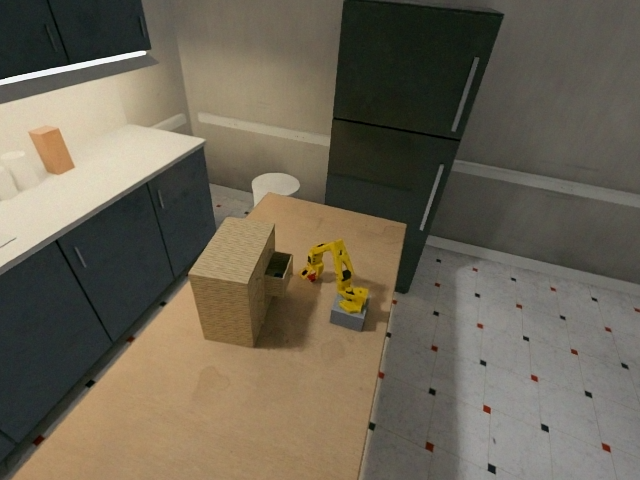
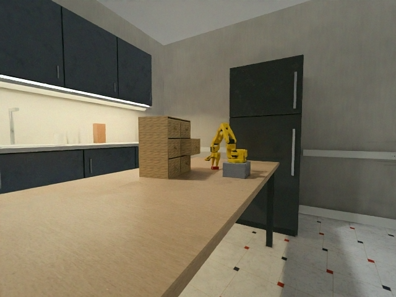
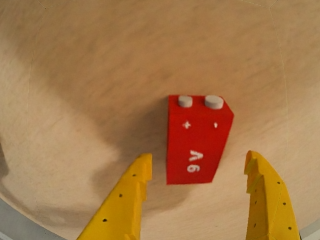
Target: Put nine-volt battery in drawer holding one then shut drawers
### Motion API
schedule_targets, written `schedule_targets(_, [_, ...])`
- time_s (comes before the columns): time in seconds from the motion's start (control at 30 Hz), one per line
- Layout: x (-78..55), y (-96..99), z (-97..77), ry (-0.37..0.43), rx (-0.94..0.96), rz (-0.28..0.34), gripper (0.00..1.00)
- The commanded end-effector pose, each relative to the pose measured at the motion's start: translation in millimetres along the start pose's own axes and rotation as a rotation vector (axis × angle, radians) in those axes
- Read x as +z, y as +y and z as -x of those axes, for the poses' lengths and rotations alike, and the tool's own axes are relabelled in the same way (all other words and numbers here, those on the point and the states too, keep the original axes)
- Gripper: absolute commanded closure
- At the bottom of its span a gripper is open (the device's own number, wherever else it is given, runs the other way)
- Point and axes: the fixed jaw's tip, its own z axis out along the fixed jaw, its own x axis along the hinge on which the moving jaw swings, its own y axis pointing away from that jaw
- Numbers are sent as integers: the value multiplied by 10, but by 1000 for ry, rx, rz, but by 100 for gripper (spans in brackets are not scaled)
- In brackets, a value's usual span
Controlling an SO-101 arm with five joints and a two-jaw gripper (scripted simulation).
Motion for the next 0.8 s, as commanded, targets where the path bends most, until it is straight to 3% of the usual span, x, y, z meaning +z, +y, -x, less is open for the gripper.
schedule_targets(0.0, [30, -34, -6, 0, 2, -14, 70])
schedule_targets(0.3, [30, -34, -6, 0, 2, -14, 70])
schedule_targets(0.4, [132, -37, 0, 0, 2, -14, 70])
schedule_targets(0.77, [132, -37, 0, 0, 2, -14, 70])
